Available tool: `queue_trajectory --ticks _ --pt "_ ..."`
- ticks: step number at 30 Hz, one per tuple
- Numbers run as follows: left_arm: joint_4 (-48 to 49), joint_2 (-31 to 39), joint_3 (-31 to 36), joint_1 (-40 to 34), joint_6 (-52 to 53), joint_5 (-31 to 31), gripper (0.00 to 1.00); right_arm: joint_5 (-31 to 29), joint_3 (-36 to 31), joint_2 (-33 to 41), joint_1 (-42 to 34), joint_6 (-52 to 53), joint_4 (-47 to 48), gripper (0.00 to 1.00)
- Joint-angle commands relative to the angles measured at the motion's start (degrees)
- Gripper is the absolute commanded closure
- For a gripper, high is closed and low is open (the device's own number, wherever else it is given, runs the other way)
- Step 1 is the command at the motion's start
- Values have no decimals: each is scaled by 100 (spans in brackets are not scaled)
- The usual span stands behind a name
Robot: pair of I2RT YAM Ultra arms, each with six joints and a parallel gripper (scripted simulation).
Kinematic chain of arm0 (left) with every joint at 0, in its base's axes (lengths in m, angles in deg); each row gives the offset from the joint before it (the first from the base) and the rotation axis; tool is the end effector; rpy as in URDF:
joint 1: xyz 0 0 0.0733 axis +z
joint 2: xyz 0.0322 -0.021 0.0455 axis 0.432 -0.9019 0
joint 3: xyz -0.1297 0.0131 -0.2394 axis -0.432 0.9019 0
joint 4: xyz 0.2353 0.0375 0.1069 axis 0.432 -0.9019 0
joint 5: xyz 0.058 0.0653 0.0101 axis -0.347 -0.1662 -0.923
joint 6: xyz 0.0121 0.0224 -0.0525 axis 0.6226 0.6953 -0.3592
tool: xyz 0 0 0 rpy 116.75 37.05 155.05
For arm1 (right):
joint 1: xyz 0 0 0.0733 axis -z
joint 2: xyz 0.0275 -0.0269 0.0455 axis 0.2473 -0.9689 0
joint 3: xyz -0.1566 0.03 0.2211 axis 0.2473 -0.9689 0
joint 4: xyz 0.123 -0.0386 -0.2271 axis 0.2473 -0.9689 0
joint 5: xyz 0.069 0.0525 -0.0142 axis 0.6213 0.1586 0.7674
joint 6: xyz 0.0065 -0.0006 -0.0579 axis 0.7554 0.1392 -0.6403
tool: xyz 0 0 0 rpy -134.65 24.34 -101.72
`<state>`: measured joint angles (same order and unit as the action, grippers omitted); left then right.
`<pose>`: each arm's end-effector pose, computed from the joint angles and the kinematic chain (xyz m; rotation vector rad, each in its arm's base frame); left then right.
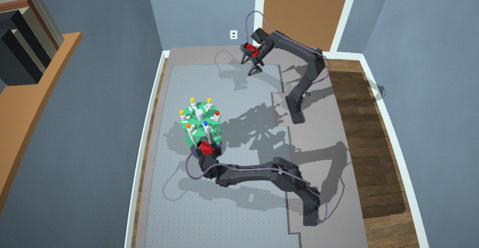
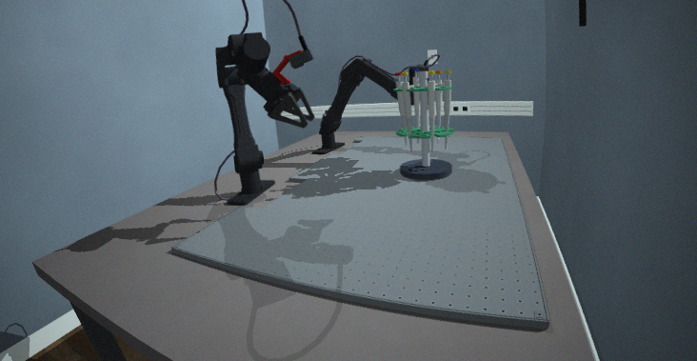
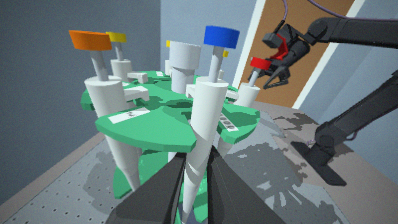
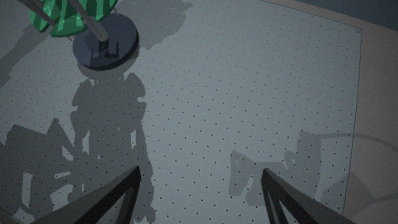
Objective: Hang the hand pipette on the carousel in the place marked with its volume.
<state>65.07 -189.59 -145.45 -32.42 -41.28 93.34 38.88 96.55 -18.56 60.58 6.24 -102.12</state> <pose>0.4829 -0.0971 0.2513 1.0596 1.3181 -1.0862 0.1871 -0.1587 0.3405 -0.2313 2.3783 0.1154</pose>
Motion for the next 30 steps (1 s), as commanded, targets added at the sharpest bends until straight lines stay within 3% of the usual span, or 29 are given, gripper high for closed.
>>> queue_trajectory --ticks 1,17,18,30 --pt "224 -59 17 -78 40 30 88 121 140 -1 48 -28 82 0" --pt "409 -17 2 -72 16 15 88 121 140 -1 48 -28 82 0" --pt "409 -17 2 -72 15 14 50 121 140 -1 48 -28 82 0" --pt "434 -18 -1 -71 0 13 50 121 140 -1 48 -28 82 0"
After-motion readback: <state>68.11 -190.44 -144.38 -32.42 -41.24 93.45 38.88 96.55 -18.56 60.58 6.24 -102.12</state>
